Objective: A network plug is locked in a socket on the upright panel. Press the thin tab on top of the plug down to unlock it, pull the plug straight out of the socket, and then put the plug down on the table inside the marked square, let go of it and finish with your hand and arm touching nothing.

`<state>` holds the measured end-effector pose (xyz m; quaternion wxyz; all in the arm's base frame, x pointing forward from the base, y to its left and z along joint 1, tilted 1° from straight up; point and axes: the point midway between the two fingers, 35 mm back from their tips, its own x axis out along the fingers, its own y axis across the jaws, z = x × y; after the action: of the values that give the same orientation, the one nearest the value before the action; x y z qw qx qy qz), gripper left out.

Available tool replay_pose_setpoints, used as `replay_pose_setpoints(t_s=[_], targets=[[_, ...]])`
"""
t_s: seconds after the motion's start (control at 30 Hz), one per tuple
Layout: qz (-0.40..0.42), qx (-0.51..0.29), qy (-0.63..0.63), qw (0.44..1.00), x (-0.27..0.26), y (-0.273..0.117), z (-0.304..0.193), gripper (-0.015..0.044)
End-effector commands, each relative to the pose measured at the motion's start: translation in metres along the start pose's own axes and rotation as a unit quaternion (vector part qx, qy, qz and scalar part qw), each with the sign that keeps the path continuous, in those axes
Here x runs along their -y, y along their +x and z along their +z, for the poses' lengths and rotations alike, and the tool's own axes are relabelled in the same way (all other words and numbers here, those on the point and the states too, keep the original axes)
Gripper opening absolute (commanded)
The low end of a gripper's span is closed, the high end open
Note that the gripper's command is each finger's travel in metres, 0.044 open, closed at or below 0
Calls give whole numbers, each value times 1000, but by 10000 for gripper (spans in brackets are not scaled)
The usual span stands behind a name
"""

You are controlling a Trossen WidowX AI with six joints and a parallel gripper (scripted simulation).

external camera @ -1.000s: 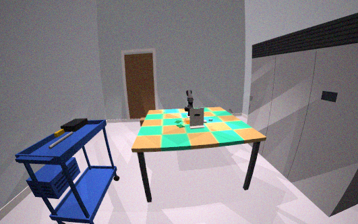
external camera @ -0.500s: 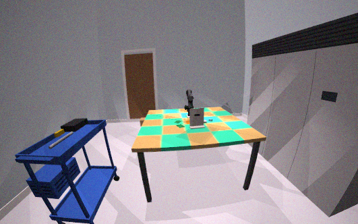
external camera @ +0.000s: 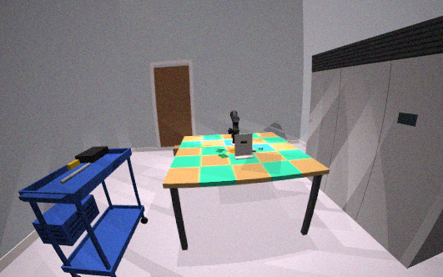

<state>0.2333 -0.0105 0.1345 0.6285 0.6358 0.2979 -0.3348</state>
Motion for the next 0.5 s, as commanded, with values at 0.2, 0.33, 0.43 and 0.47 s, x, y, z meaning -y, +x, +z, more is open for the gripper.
replay_pose_setpoints(t_s=[0.2,0.33,0.43,0.47], targets=[[3,1,2,1000,-8,-15,0,156],[0,0,0,1000,-6,-13,0,156],[0,0,0,1000,-12,-19,0,156],[0,0,0,1000,-14,-21,0,156]])
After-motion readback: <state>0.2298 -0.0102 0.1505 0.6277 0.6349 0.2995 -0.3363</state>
